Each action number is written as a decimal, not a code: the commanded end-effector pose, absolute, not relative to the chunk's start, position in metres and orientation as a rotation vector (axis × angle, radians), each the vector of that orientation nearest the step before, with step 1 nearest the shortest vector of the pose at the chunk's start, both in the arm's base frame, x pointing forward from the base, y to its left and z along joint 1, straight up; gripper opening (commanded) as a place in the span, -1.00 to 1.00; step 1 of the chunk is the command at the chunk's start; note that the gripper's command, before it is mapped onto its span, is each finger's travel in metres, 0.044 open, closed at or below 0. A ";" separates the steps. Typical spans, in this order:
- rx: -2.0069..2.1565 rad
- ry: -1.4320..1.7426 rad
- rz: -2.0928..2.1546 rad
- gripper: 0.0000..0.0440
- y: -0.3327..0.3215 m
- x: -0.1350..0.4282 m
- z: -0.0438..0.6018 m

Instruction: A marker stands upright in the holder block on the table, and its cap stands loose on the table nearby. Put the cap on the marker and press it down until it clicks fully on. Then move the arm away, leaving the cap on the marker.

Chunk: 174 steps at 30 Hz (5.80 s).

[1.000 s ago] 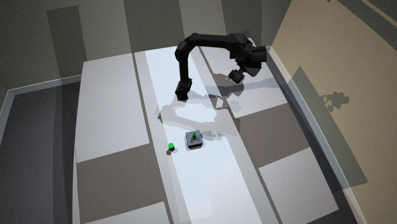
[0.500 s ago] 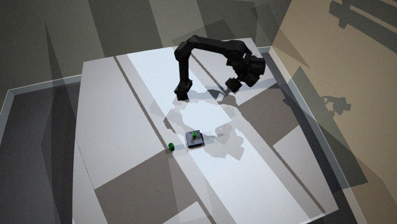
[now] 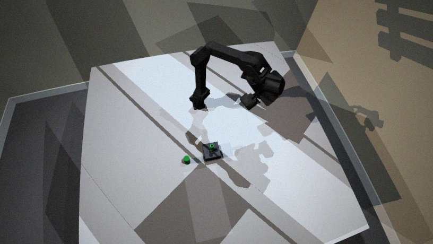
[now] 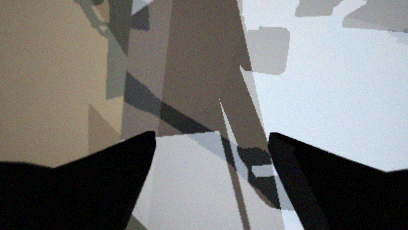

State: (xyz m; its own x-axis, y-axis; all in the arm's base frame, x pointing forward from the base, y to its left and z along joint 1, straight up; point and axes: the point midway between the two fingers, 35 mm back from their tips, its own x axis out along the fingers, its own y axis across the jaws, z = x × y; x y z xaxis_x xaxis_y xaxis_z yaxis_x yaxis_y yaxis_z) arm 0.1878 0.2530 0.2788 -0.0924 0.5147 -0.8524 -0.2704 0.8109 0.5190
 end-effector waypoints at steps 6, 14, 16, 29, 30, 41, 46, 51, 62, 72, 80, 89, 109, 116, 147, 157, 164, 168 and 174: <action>0.246 1.517 0.603 0.52 0.229 0.213 0.278; 0.282 1.506 0.545 0.52 0.207 0.233 0.277; 0.290 1.503 0.530 0.52 0.201 0.238 0.276; 0.343 1.487 0.432 0.51 0.162 0.266 0.272; 0.346 1.486 0.424 0.51 0.158 0.268 0.272; 0.384 1.476 0.336 0.51 0.123 0.287 0.267; 0.398 1.467 0.298 0.51 0.107 0.296 0.264; 0.411 1.460 0.259 0.50 0.091 0.304 0.260; 0.432 1.451 0.173 0.50 0.055 0.318 0.251; 0.443 1.452 0.095 0.49 0.022 0.327 0.242; 0.446 1.459 0.033 0.49 -0.004 0.331 0.233; 0.445 1.477 -0.035 0.48 -0.032 0.334 0.222; 0.419 1.540 -0.169 0.46 -0.089 0.335 0.189; 0.404 1.575 -0.205 0.45 -0.104 0.333 0.174; 0.296 1.729 -0.166 0.24 -0.121 0.326 0.081; 0.224 1.741 -0.127 0.00 -0.119 0.322 0.063; 0.175 1.708 -0.120 -0.80 -0.119 0.324 0.075; 0.140 1.670 -0.117 -0.83 -0.118 0.329 0.088; 0.098 1.623 -0.101 -0.85 -0.112 0.336 0.110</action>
